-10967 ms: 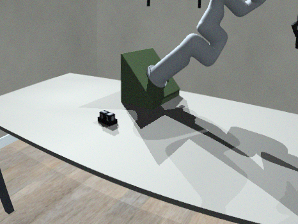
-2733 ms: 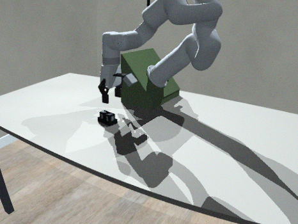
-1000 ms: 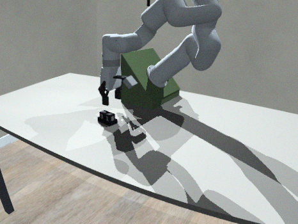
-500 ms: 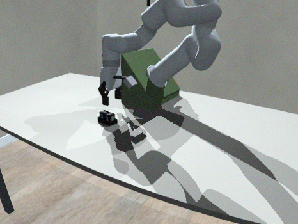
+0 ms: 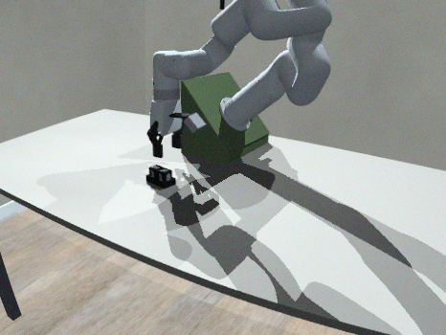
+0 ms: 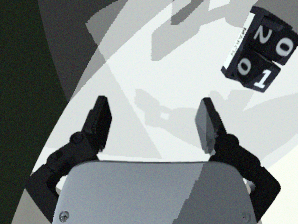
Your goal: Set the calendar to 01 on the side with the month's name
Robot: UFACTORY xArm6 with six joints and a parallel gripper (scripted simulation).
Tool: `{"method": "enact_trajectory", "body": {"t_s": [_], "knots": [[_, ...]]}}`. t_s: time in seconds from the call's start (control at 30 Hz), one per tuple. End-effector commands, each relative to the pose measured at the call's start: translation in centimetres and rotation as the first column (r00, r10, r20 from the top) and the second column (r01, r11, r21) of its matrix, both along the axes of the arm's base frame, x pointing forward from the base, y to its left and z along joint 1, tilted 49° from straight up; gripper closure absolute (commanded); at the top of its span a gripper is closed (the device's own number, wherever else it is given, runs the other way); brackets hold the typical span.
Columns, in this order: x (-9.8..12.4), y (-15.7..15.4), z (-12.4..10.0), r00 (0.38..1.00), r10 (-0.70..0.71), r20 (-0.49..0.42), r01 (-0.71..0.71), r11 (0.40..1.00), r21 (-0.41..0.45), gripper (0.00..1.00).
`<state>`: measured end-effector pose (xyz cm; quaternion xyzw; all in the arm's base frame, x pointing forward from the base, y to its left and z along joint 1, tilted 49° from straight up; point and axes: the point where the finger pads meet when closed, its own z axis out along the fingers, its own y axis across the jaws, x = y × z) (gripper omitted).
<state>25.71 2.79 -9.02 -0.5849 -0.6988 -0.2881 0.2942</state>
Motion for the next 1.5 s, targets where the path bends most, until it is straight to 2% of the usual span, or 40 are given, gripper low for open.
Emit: {"method": "enact_trajectory", "body": {"t_s": [0.0,1.0,1.13,1.33,1.47], "knots": [[0.1,-0.1,0.0,1.0,-0.001,0.002,0.001,1.0,-0.001,0.0],[0.2,-0.9,0.8,1.0,-0.001,0.002,0.001,1.0,-0.001,0.0],[0.6,-0.9,0.8,1.0,-0.001,0.002,0.001,1.0,-0.001,0.0],[2.9,-0.8,0.7,1.0,-0.001,0.002,0.001,1.0,-0.001,0.0],[3.1,-0.8,0.7,1.0,-0.001,0.002,0.001,1.0,-0.001,0.0]]}}
